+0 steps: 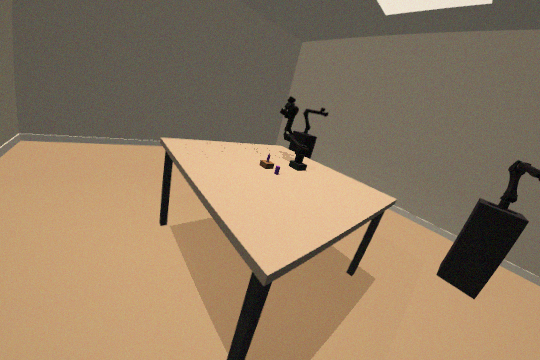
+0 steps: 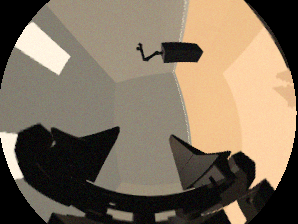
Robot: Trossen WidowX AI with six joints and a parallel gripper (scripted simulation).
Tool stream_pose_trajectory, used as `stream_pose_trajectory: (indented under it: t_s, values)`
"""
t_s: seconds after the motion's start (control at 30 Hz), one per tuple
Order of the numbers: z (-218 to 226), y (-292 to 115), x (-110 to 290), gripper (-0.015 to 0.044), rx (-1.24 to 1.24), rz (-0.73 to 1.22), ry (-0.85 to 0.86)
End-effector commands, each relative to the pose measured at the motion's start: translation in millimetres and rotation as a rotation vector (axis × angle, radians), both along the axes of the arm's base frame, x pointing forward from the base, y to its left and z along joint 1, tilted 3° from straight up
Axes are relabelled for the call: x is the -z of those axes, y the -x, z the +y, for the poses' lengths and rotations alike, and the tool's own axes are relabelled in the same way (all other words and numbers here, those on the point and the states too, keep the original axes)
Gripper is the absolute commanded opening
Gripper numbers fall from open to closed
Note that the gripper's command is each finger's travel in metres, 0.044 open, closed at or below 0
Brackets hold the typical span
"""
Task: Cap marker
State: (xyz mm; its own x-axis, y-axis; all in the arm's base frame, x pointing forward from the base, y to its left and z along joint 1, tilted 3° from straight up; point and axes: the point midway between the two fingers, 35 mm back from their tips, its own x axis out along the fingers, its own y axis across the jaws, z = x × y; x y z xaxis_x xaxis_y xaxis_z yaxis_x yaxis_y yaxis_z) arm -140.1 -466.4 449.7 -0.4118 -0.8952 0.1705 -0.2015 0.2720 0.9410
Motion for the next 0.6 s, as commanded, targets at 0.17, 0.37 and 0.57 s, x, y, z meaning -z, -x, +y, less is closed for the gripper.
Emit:
stream_pose_trajectory:
  t_s: [0.17,0.37,0.57]
  values:
    - [46.9,4.7,-58.0,0.0248,0.011,0.028,0.192]
    - [97.5,7.1,-114.1,0.0248,-0.005,-0.019,0.440]
    - [172.7,-1.9,-175.9,0.0248,-0.073,-0.054,0.754]
